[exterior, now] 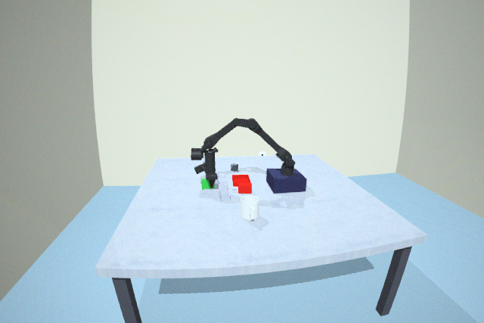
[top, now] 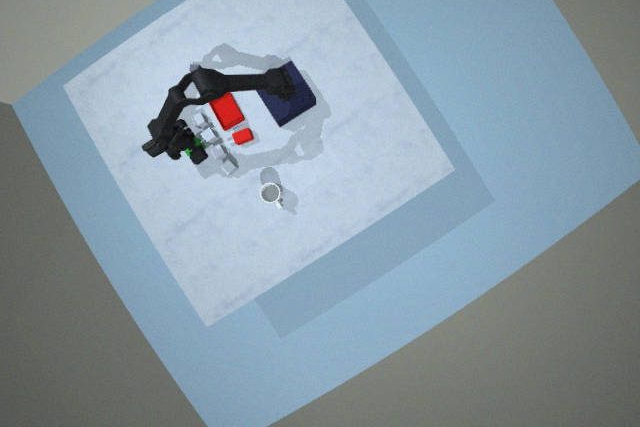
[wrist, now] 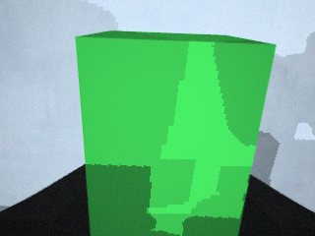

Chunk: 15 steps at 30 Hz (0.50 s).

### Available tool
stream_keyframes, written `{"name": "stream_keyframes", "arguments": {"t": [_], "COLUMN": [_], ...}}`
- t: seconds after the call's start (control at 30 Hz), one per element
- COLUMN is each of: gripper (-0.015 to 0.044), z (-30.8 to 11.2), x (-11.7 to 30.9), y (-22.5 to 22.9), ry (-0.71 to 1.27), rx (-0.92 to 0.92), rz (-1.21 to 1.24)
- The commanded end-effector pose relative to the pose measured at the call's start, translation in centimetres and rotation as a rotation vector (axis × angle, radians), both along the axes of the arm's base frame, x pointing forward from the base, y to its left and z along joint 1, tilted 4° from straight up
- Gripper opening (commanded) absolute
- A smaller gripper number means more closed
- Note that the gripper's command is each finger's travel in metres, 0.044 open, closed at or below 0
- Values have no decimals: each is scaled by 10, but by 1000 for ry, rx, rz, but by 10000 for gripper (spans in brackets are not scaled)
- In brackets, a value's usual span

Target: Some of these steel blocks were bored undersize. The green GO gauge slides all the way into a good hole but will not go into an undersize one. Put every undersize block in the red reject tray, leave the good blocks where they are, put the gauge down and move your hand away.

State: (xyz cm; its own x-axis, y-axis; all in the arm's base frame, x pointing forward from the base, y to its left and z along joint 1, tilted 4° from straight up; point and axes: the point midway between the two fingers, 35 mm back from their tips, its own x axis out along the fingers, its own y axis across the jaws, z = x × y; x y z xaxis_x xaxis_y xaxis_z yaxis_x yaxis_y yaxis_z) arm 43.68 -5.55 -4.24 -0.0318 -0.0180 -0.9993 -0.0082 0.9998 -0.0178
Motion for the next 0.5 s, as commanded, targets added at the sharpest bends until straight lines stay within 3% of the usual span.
{"name": "stream_keyframes", "arguments": {"t": [0.0,0.47], "gripper": [0,0], "z": [3,3], "x": [6,11], "y": [-1,0], "ry": [-12,-13], "rx": [-4,-4], "rz": [-4,-4]}}
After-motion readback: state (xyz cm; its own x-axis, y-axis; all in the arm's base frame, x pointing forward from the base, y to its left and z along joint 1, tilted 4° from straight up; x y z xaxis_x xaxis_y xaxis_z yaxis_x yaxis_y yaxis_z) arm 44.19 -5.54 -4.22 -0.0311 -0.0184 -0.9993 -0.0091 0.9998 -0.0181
